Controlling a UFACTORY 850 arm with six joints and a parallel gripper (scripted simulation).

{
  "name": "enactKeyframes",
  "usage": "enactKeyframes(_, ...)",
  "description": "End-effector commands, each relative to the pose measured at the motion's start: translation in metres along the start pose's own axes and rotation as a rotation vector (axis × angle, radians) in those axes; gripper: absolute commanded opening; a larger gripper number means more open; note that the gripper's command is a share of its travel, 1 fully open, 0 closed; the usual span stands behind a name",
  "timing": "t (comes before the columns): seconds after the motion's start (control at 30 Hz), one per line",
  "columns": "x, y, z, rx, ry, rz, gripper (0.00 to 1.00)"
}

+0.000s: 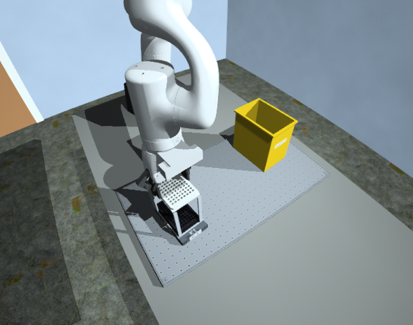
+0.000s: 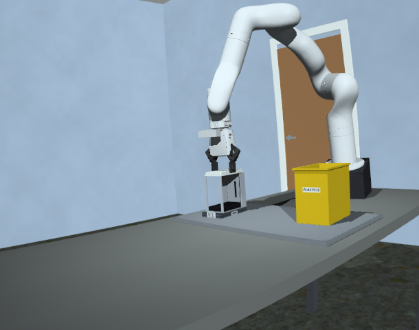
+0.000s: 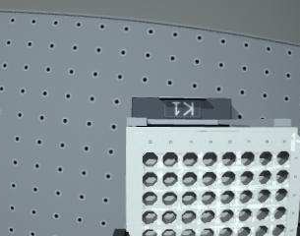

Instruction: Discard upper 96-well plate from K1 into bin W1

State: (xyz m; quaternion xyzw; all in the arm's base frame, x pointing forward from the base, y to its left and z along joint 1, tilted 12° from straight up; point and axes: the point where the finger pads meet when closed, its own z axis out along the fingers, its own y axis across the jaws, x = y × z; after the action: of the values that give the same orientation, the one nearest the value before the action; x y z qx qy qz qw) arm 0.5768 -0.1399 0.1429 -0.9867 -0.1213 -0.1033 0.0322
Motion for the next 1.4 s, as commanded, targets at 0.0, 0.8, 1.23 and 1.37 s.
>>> enactKeyframes(0.0,0.001,0.0,-0.01,-0.001,0.001,0.0,0.0)
enactKeyframes(0.8,0.001,0.0,-0.044,-0.001,0.001,0.0,0.0)
enactKeyframes(1.23,0.001,0.0,-0.065,-0.001,0.001,0.0,0.0)
enactKeyframes(1.37,0.001,0.0,-0.069,-0.001,0.001,0.0,0.0)
